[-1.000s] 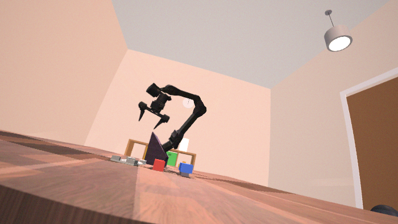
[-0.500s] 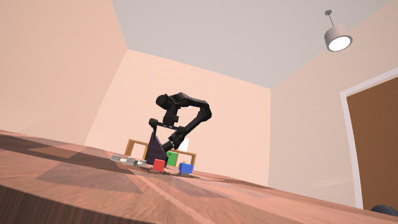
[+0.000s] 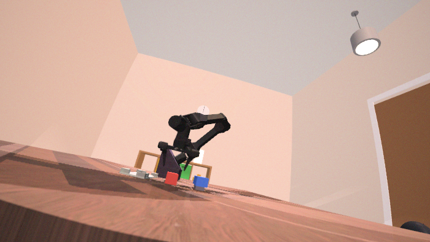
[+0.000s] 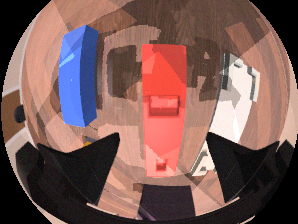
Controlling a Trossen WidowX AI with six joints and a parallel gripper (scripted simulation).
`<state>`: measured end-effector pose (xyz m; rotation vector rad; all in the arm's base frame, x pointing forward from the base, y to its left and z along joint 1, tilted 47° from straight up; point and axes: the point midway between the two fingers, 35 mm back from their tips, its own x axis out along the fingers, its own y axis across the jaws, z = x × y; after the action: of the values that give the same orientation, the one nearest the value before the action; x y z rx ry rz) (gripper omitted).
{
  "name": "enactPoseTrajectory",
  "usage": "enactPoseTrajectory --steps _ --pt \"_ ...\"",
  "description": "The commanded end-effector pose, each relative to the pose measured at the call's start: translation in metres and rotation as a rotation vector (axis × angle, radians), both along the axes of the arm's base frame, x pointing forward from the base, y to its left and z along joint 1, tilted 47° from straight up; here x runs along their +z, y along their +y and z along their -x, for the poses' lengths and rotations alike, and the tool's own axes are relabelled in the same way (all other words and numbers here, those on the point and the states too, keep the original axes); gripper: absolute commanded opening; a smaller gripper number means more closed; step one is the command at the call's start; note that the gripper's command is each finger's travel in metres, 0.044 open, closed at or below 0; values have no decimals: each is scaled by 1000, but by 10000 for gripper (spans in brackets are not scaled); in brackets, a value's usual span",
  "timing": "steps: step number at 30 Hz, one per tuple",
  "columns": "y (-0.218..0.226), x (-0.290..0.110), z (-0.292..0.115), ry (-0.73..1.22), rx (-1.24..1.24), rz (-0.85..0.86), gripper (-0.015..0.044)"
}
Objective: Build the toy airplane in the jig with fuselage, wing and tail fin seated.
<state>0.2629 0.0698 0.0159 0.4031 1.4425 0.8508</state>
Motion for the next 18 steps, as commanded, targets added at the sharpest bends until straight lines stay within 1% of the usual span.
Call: enactPoseTrajectory --steps 1,18 --pt "3 -4 1 6 -6 -6 440" --pt "23 -23 2 6 -7 -6 440"
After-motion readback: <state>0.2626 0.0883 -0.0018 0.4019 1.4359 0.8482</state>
